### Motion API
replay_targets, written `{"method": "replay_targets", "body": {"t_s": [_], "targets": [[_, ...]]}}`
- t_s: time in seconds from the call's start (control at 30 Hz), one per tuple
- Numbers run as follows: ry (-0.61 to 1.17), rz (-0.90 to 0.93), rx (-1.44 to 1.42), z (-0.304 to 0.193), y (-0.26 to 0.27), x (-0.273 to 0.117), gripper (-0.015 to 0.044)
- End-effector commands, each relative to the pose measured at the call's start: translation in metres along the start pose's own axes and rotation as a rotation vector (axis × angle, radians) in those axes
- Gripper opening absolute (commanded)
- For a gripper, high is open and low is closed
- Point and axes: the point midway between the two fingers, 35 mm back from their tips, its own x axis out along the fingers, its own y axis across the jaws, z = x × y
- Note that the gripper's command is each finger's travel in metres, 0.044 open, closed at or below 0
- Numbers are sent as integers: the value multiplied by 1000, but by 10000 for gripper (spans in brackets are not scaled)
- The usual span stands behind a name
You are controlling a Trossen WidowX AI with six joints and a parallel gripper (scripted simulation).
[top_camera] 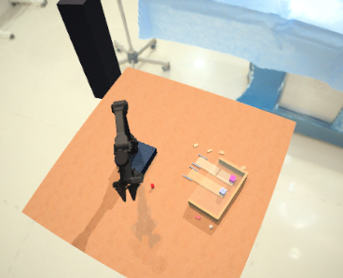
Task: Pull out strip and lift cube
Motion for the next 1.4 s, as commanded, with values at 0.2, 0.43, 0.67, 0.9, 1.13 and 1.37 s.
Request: {"method": "replay_targets", "body": {"t_s": [0.2,0.43,0.67,0.9,1.13,1.37], "targets": [[-230,-40,432,92,-24,-23,400],[-457,38,820,172,-32,-59,400],[-625,188,1115,231,-28,-96,400],[-753,413,1383,282,-14,-137,400],[-813,669,1592,321,5,-176,400],[-813,670,1592,321,5,-176,400]]}}
